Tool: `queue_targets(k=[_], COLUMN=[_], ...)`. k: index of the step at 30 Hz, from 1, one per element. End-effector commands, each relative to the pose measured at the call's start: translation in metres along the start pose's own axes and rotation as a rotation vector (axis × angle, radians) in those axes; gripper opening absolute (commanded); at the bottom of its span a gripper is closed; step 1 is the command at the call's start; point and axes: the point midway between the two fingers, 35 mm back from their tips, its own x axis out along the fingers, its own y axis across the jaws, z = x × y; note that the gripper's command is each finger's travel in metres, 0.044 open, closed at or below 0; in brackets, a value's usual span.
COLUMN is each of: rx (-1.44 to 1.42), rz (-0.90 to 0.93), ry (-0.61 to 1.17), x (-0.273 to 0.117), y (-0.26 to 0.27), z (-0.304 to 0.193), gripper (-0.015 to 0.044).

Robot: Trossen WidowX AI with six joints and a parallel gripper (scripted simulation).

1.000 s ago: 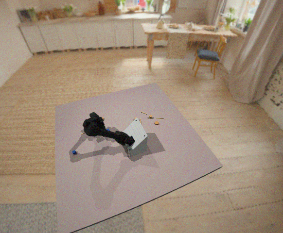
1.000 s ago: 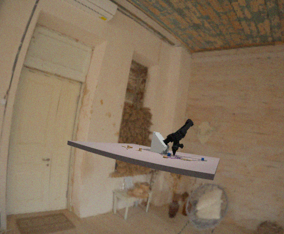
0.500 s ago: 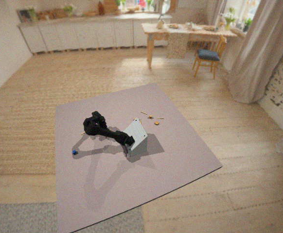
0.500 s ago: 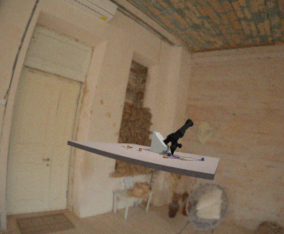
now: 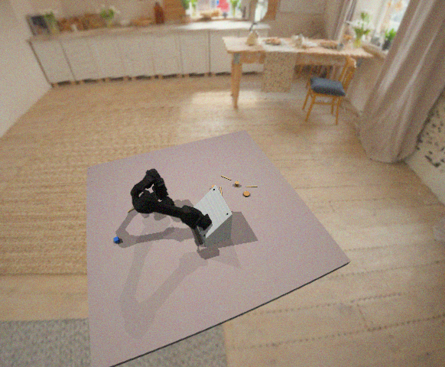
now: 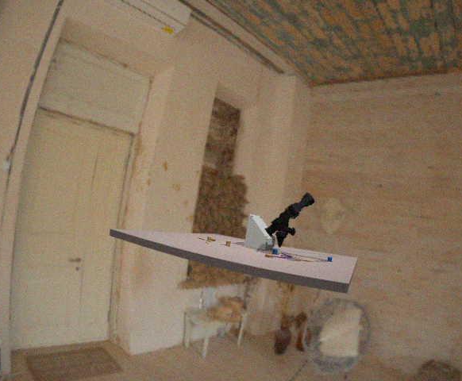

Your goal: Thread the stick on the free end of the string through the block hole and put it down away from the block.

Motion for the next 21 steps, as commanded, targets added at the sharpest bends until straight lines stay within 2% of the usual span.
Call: queue_targets(k=[1,10,15,21], rx=[-0.017,-0.009,-0.009,-0.009], rz=[-0.027,-0.021,-0.022,-0.022], ry=[-0.011,-0.005,-0.009,-0.010], x=[-0.044,-0.039,-0.038,-0.038], y=[0.000,-0.001,-0.001,-0.001], z=[0.006,0.001,-0.051,-0.054], gripper=[0.0125,0.0125,0.0125,0.0125])
